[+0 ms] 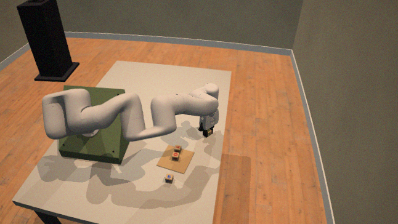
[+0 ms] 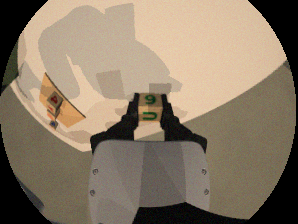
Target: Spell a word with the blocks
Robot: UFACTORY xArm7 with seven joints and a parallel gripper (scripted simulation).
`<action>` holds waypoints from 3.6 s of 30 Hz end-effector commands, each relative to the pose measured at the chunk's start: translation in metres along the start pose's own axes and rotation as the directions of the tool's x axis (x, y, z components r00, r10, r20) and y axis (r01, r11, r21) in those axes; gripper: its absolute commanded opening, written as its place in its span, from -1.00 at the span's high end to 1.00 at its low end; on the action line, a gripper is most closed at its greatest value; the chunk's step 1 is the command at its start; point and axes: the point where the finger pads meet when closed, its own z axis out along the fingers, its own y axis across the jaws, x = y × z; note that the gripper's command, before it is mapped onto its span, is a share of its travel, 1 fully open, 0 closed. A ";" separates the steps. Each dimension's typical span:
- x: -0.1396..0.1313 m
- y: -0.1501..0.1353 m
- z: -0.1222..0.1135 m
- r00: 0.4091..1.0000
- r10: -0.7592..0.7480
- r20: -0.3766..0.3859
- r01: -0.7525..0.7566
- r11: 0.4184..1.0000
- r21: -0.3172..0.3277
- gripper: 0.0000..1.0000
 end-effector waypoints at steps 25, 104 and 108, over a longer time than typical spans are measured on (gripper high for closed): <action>0.000 0.001 -0.099 1.000 0.001 0.001 -0.001 1.000 -0.003 0.47; -0.055 -0.190 -0.113 -0.066 -0.997 0.028 0.997 -0.067 -0.030 0.47; -0.055 -0.206 -0.112 -0.180 -0.983 0.028 0.983 -0.180 -0.022 0.47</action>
